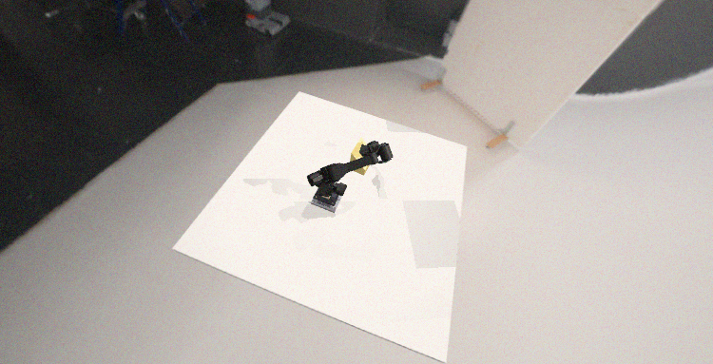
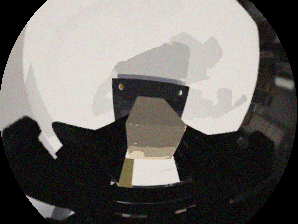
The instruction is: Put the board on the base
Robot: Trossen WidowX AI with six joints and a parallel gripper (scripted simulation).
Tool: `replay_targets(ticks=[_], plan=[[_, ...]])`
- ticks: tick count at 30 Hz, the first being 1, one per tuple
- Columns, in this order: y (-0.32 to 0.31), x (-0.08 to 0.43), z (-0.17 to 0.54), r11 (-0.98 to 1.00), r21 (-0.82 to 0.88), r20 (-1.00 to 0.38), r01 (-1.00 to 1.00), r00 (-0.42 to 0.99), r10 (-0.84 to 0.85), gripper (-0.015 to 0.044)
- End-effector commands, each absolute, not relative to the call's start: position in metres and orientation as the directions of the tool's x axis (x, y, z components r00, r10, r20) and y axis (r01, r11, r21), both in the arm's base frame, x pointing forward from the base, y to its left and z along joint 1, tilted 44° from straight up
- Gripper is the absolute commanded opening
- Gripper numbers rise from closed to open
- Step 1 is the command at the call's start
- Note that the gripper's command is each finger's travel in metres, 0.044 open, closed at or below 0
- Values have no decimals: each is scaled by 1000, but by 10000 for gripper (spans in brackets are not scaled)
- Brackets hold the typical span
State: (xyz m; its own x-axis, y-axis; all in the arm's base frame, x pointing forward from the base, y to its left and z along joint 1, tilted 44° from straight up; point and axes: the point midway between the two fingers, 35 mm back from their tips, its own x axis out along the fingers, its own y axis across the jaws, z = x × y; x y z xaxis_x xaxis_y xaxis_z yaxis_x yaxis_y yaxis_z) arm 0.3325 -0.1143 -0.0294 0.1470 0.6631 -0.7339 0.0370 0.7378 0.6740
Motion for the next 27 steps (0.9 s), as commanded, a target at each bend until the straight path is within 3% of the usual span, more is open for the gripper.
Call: replay_targets(ticks=[1, 10, 27], plan=[[-112, 333, -31, 736, 676, -732, 39, 148, 665, 0], [-110, 333, -34, 735, 677, -732, 40, 148, 665, 0], [-114, 333, -30, 738, 674, -734, 37, 147, 663, 440]])
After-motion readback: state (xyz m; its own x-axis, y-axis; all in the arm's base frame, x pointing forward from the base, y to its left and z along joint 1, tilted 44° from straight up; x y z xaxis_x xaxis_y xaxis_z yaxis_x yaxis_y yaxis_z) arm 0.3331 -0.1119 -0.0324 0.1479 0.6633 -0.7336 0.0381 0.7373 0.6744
